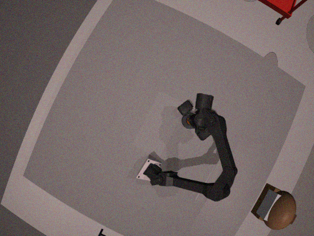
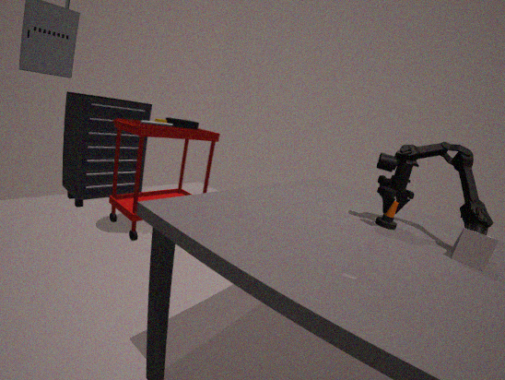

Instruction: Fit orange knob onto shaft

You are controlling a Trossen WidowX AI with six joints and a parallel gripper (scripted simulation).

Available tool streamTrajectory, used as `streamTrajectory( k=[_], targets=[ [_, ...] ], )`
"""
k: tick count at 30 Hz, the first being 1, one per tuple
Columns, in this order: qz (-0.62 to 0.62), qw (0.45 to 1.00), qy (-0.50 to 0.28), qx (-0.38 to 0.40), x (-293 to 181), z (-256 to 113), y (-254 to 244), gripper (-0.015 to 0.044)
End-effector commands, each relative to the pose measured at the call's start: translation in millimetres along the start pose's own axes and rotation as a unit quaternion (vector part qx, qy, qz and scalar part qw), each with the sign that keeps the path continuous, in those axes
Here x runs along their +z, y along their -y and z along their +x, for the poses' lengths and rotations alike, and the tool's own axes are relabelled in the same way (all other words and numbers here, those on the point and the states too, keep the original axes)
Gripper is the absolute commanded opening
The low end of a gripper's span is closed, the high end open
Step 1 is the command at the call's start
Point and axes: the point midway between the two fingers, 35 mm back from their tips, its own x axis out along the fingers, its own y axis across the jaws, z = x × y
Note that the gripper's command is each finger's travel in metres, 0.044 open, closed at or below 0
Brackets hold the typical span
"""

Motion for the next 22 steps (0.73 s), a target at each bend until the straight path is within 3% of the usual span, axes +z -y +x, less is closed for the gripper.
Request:
streamTrajectory(
  k=[1,8,15,22],
  targets=[
    [0.000,1.000,0.000,0.000,0.0,-0.2,0.1,0.0440],
    [0.000,1.000,0.000,0.000,0.3,-2.6,-0.3,0.0440],
    [0.000,1.000,0.000,0.003,0.6,-87.8,-1.9,0.0440],
    [-0.001,1.000,-0.001,0.001,3.2,-95.9,-3.3,0.0440]
  ],
)
